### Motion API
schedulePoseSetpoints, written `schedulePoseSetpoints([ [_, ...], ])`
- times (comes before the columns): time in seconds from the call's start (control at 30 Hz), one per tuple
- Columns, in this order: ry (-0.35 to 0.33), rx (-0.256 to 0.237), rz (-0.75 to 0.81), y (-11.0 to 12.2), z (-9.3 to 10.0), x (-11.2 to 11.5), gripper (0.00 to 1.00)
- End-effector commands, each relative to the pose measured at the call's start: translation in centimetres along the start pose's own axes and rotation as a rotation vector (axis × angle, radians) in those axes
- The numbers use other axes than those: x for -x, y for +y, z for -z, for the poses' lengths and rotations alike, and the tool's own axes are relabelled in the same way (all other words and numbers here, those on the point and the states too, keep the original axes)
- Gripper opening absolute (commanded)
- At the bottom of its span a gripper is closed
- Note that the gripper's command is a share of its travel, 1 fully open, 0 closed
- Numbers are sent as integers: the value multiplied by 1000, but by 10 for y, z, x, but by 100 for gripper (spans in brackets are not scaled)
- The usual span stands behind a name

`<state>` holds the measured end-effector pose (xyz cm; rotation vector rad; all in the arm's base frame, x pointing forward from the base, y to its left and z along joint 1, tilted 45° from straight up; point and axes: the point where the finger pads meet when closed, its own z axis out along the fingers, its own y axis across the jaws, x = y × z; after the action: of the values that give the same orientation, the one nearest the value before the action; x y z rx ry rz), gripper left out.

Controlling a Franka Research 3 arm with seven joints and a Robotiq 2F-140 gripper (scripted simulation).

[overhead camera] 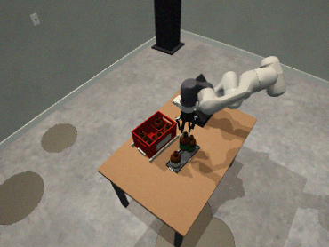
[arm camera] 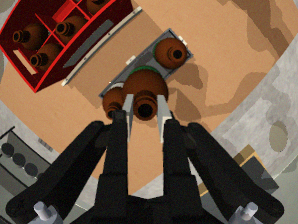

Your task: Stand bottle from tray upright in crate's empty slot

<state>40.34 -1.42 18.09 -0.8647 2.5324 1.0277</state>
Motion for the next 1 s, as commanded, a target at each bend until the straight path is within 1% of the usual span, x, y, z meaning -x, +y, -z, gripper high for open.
schedulePoseSetpoints([
  [0.0,-2,-7,-5,-2,5,0,0],
  [0.43,-2,-7,-5,-1,14,0,0],
  [0.97,-2,-7,-5,-1,32,0,0],
])
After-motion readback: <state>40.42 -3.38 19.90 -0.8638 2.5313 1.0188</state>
